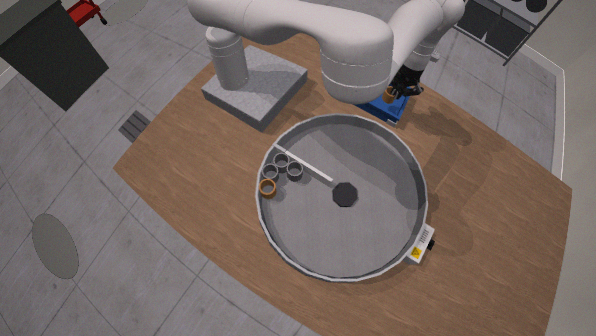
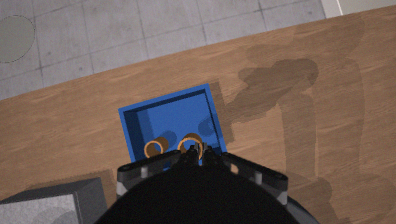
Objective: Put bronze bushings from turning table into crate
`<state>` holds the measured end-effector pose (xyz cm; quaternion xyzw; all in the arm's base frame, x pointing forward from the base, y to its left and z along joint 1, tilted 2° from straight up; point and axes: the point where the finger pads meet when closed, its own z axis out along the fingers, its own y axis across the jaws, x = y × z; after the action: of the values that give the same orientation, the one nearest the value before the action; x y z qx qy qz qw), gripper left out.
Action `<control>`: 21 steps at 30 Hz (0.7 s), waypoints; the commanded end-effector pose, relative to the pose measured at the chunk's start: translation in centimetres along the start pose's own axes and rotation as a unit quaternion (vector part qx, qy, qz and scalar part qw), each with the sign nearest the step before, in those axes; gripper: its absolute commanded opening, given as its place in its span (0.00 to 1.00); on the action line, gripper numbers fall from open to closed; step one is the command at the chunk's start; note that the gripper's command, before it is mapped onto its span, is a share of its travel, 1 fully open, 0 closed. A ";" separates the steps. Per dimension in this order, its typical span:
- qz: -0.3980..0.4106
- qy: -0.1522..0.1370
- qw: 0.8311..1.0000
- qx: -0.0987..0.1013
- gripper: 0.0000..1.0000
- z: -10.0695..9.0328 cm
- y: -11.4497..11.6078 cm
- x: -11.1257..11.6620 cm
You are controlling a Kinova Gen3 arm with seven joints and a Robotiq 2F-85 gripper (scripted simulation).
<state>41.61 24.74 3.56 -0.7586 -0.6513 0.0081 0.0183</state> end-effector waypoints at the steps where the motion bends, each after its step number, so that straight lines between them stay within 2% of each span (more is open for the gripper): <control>1: 0.001 0.001 1.000 0.000 0.00 0.4 -0.1 0.1; 12: 0.000 0.000 1.000 0.001 0.00 0.4 0.0 0.0; 16: 0.000 0.000 1.000 0.000 0.00 1.1 0.0 0.0; 21: 0.000 0.000 1.000 0.000 0.00 1.1 0.0 0.0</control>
<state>41.57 24.66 2.67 -0.7579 -0.6521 0.0097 0.0187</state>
